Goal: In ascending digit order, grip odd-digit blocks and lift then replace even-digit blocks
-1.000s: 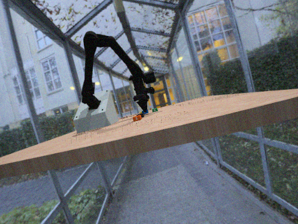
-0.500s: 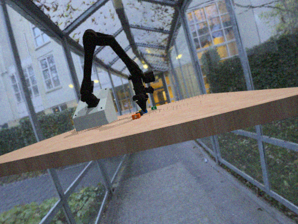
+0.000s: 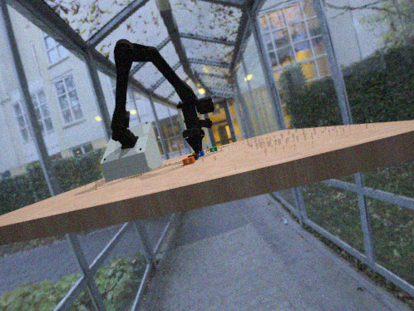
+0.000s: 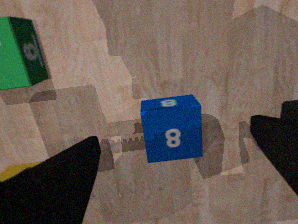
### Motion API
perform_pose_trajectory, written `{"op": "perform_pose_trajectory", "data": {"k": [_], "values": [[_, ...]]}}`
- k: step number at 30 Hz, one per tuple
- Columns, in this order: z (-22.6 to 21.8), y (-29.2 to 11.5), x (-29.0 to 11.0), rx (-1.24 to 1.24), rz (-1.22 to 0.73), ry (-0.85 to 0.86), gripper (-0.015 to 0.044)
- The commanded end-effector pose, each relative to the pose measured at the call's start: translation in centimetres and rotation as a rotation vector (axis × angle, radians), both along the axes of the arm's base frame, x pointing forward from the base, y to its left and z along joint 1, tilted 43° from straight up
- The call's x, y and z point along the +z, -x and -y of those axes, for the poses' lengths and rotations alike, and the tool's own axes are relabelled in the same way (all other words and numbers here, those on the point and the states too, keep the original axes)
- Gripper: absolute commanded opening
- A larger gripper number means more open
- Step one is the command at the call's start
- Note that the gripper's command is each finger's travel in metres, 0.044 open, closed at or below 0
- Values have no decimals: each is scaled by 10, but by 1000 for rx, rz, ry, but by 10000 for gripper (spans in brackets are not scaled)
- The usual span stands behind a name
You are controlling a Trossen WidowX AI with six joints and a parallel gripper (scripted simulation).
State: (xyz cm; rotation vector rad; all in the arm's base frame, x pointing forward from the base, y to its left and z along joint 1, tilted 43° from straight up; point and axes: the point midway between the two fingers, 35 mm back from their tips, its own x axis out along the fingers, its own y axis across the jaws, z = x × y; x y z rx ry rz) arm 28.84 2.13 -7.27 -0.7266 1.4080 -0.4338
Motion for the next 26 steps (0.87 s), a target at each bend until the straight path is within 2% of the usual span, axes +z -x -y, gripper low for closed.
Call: {"op": "perform_pose_trajectory", "data": {"k": [1,7,12,19,26], "values": [[-21,0,21,9,17,-11,400],[-31,1,18,12,17,-18,400],[-110,21,-7,19,9,-51,400],[-192,79,-37,10,12,-32,400],[-196,83,-38,9,13,-29,400]]}}
